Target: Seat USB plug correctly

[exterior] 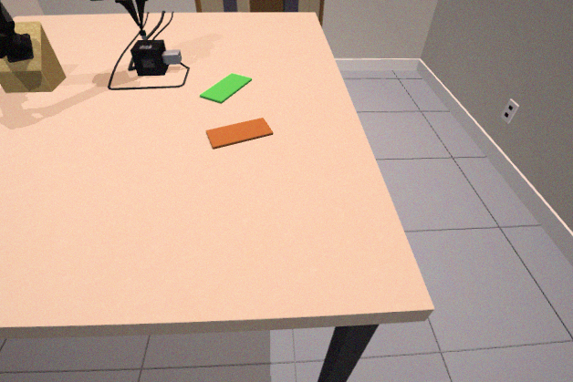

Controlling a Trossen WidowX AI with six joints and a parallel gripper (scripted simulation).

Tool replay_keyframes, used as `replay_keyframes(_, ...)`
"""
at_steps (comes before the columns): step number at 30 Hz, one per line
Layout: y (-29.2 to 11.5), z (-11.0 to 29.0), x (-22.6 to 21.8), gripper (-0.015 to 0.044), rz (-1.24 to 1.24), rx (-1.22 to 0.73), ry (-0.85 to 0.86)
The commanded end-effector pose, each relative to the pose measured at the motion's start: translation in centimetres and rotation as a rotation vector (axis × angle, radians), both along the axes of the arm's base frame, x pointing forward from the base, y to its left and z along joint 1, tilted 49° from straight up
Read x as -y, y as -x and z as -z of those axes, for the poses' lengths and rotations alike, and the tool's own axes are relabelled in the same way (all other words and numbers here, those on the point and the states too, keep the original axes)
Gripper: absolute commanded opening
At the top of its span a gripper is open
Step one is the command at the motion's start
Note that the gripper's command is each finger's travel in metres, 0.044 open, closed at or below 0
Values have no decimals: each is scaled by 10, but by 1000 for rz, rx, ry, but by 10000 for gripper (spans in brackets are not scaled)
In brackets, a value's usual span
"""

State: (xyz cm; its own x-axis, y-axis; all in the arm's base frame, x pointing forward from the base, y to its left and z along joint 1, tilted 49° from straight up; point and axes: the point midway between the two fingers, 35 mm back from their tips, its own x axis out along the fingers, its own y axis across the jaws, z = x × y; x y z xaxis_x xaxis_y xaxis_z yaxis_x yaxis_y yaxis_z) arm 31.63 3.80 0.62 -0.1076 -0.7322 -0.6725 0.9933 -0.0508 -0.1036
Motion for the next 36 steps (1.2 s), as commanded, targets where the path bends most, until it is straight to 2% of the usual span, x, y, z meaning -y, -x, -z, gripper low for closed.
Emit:
replay_keyframes(1, 0, 0, 0, 0, -58, -66, -10)
replay_keyframes(36, 0, 0, 1, 0, -678, -741, -110)
